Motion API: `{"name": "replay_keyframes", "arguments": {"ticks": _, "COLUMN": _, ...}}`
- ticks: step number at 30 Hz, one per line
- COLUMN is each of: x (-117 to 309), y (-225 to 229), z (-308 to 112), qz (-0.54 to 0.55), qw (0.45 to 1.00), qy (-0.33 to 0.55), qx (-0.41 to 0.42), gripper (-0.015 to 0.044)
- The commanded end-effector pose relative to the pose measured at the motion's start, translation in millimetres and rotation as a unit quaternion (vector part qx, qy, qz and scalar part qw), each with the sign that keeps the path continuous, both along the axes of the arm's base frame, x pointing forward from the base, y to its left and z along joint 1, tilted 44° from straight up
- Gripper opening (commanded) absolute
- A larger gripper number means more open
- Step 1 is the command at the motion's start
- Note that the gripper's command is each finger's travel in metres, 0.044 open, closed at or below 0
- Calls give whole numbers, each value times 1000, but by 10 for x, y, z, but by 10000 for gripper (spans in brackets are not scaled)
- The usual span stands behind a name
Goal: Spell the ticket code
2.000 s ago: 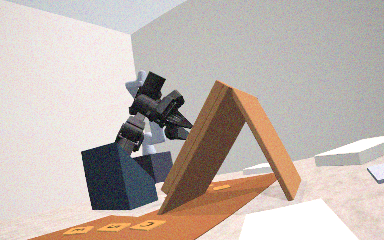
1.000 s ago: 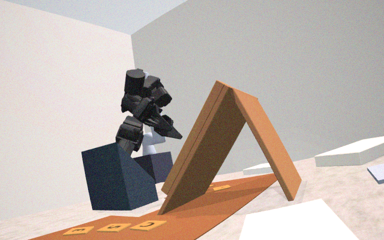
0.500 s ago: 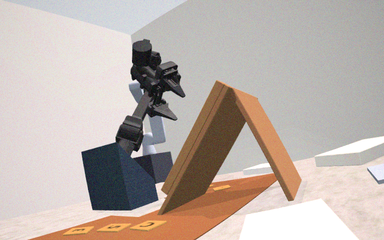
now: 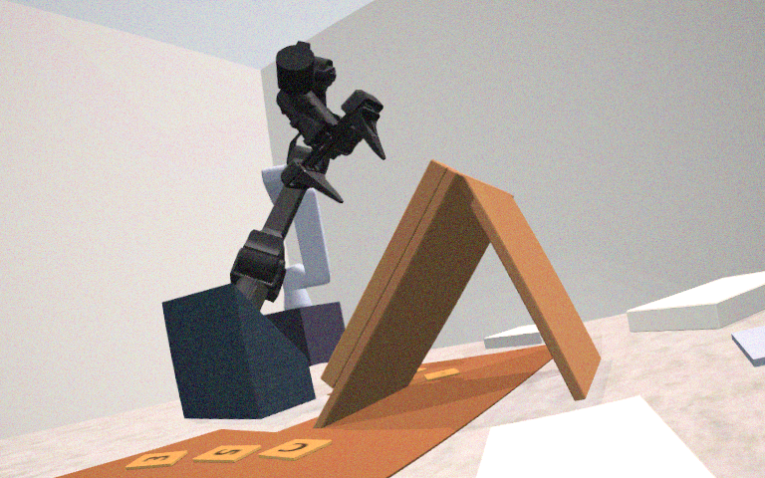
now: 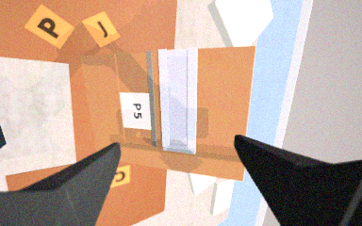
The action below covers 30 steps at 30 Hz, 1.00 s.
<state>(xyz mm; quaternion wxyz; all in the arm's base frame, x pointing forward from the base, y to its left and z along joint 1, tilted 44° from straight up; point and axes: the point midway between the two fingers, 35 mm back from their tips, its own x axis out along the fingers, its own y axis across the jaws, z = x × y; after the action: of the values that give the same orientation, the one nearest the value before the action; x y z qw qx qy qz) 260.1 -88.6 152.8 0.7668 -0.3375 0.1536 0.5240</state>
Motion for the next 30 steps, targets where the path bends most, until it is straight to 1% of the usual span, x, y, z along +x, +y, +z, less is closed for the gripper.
{"name": "replay_keyframes", "arguments": {"ticks": 1, "x": -1, "y": -13, "z": -11, "qz": 8, "qw": 1000, "qy": 1, "qx": -2, "gripper": 440}}
{"name": "replay_keyframes", "arguments": {"ticks": 8, "x": -9, "y": -2, "z": 10, "qz": 8, "qw": 1000, "qy": 1, "qx": -2, "gripper": 440}}
{"name": "replay_keyframes", "arguments": {"ticks": 12, "x": -107, "y": 136, "z": 253, "qz": 8, "qw": 1000, "qy": 1, "qx": -1, "gripper": 440}}
{"name": "replay_keyframes", "arguments": {"ticks": 22, "x": -107, "y": 136, "z": 253, "qz": 8, "qw": 1000, "qy": 1, "qx": -1, "gripper": 440}}
{"name": "replay_keyframes", "arguments": {"ticks": 23, "x": -98, "y": 124, "z": 229, "qz": 6, "qw": 1000, "qy": 6, "qx": 0, "gripper": 414}}
{"name": "replay_keyframes", "arguments": {"ticks": 24, "x": -74, "y": 89, "z": 158, "qz": 0, "qw": 1000, "qy": 20, "qx": 4, "gripper": 387}}
{"name": "replay_keyframes", "arguments": {"ticks": 26, "x": 3, "y": -31, "z": -114, "qz": -24, "qw": 997, "qy": 71, "qx": 18, "gripper": 340}}
{"name": "replay_keyframes", "arguments": {"ticks": 30, "x": 109, "y": -240, "z": -754, "qz": -79, "qw": 979, "qy": 181, "qx": 45, "gripper": 340}}
